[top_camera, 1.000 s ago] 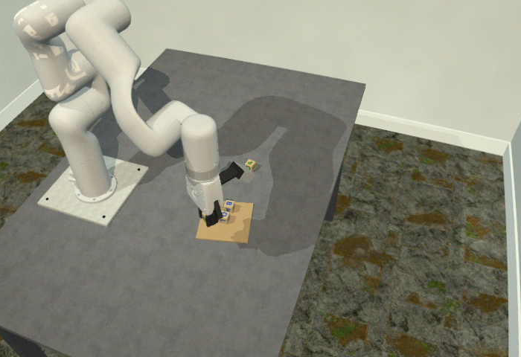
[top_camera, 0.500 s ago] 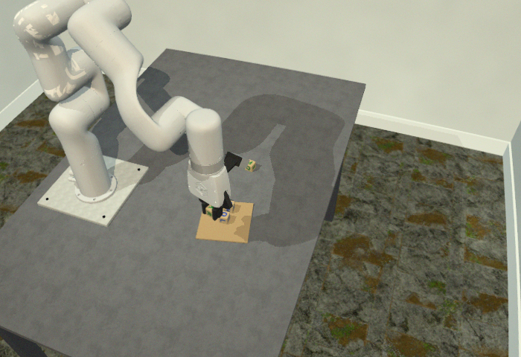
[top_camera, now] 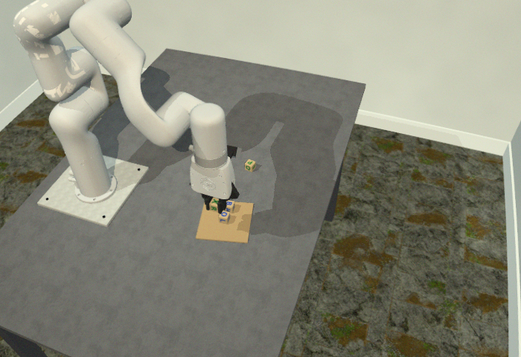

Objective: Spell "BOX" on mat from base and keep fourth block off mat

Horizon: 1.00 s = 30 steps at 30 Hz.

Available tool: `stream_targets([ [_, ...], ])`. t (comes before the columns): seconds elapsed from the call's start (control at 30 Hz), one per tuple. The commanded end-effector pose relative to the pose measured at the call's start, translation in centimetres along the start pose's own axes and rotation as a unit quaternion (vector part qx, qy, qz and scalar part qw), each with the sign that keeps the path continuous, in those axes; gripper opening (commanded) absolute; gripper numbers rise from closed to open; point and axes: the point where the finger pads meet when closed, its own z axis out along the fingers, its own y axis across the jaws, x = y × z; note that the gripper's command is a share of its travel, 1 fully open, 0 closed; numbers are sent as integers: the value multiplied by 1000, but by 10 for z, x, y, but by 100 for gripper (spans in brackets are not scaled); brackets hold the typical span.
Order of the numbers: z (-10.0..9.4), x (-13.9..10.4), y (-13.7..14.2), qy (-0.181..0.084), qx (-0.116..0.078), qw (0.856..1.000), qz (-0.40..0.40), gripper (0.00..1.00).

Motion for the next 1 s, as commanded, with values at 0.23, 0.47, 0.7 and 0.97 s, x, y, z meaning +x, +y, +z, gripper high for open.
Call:
stream_targets([
  [0.23,-1,4,1,0,-2,999,-35,21],
  [0.47,-1,4,1,0,-2,999,-35,21],
  [0.7,4,5,1,0,-2,999,-35,21],
  [0.97,27,5,1,0,-2,999,-35,21],
])
